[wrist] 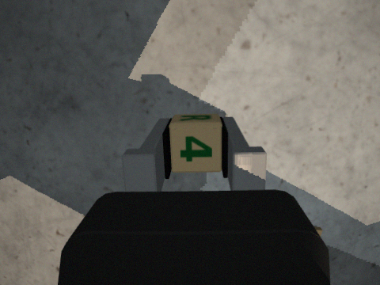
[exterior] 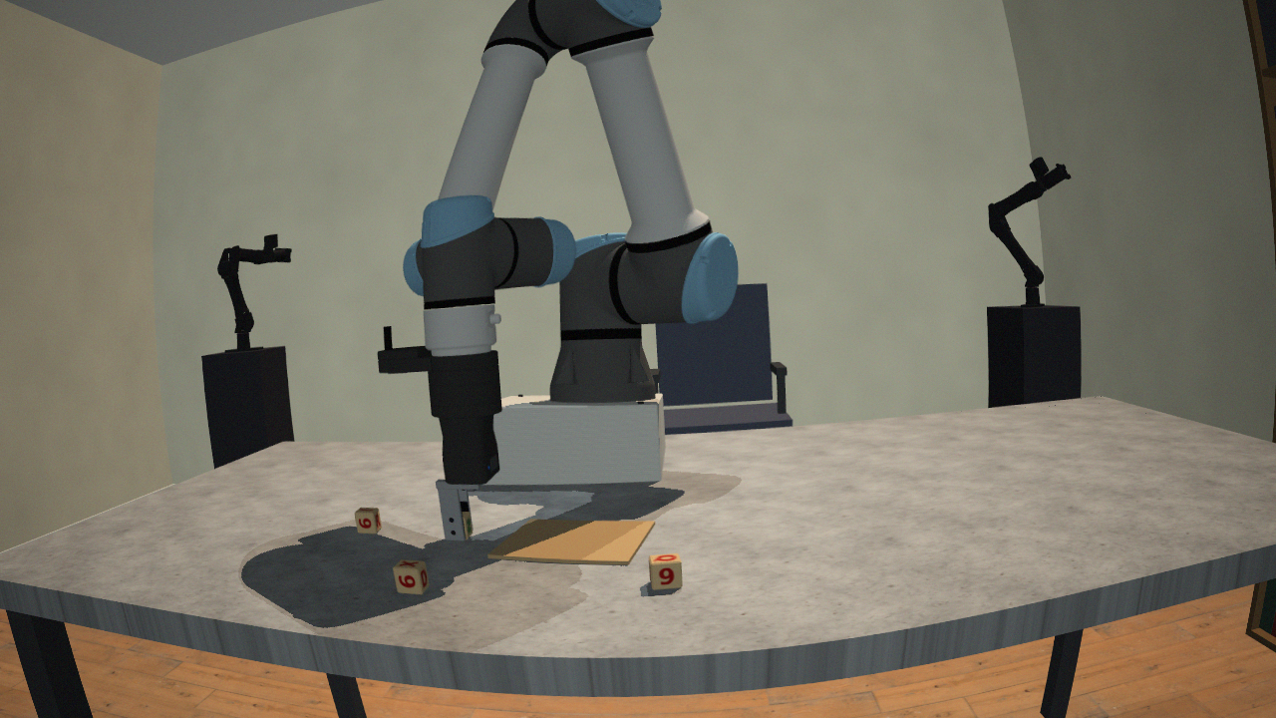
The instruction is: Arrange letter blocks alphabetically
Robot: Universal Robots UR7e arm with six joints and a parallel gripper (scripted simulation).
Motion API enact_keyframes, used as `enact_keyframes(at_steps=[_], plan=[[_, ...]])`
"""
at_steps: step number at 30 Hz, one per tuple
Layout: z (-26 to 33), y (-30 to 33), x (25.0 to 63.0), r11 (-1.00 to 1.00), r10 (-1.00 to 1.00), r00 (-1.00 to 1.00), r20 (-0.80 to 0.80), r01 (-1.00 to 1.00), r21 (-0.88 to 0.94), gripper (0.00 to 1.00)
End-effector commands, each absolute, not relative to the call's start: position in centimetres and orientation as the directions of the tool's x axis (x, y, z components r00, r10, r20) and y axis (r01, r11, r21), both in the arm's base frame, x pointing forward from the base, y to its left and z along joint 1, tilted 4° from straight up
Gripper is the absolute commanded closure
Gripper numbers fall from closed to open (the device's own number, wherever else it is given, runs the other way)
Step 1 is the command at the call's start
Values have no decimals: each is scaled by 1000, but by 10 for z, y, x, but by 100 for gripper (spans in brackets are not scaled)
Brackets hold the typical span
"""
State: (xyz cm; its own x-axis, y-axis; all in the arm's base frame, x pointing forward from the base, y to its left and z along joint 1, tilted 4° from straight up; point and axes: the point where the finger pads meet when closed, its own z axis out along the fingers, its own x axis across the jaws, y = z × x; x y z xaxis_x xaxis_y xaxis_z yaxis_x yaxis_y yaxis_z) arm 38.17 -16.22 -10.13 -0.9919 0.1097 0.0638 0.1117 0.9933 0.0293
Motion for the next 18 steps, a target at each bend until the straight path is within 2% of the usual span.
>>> enact_keyframes(at_steps=[1, 18], plan=[[-102, -163, 381, 993, 111, -992, 65, 113, 29, 51], [-106, -162, 380, 993, 111, -992, 65, 113, 29, 51]])
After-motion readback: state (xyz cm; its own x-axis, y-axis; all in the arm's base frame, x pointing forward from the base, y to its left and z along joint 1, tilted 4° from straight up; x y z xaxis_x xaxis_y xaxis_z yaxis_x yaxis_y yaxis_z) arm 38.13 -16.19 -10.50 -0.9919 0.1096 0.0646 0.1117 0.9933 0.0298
